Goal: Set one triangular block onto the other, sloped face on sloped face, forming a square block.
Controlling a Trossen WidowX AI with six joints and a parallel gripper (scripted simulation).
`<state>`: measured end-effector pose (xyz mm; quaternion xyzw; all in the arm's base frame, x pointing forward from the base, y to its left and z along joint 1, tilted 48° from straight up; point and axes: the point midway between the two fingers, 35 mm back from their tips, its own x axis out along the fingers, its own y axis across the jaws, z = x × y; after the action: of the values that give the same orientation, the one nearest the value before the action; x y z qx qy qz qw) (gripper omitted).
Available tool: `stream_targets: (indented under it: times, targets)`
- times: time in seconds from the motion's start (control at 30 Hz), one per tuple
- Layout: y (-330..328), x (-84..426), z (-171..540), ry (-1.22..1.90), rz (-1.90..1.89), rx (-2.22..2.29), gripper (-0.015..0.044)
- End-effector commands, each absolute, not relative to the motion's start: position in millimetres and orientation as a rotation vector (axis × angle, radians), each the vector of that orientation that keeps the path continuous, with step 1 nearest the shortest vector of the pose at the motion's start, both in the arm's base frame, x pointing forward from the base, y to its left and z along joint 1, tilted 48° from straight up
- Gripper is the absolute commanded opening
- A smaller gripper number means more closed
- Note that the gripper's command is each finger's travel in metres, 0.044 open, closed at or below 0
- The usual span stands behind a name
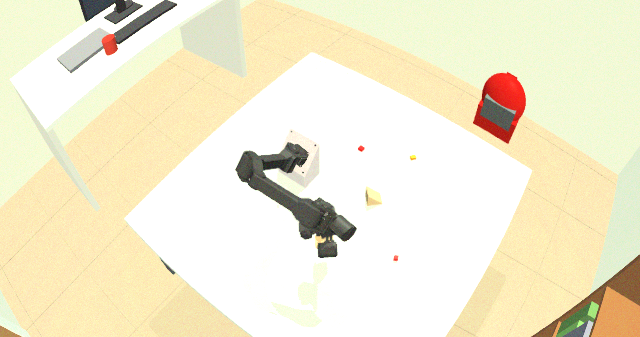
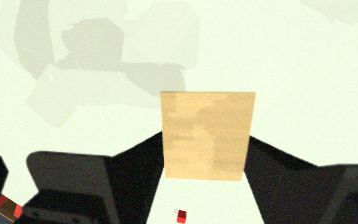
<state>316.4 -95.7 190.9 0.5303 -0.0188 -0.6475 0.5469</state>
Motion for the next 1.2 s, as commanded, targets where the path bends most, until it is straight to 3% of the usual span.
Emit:
stream_targets:
  times: [0.0, 1.17]
  targets:
    - [-95.8, 315.1, 198.5, 0.010, -1.565, 1.176, 0.0000]
    - [10.8, 353.6, 123.6, 0.190, -1.500, 1.128, 0.0000]
